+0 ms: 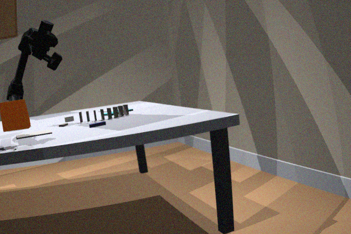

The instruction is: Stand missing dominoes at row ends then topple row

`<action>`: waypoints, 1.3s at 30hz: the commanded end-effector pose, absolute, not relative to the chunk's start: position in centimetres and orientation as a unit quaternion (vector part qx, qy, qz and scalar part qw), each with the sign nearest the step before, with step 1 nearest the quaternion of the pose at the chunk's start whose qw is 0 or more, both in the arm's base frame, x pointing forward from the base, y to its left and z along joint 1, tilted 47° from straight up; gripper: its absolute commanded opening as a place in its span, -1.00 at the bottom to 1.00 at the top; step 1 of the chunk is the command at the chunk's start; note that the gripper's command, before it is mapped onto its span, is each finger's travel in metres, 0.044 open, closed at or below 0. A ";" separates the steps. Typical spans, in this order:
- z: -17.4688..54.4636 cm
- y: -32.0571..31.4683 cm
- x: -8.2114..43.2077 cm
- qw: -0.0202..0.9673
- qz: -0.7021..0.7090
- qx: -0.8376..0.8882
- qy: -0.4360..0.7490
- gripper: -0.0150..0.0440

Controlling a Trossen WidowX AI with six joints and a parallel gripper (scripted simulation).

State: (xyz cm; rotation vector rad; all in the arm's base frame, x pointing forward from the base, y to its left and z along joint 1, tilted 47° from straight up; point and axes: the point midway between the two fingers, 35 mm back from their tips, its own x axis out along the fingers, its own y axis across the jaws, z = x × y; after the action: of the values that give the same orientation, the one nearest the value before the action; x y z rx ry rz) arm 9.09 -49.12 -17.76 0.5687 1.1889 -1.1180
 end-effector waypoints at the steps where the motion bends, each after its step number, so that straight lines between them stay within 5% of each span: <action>1: -17.1 -43.3 14.2 0.713 -0.299 0.193 0.605 1.00; 12: -14.4 -29.8 21.4 0.776 0.109 0.064 0.618 1.00; 24: -7.8 -15.0 24.5 0.770 0.466 -0.050 0.434 1.00; 39: -10.3 -11.6 24.9 0.768 0.481 -0.055 0.419 1.00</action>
State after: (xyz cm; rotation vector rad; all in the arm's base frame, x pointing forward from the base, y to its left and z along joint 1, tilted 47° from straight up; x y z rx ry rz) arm 24.83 -13.85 -8.60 -0.1374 0.9092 1.0264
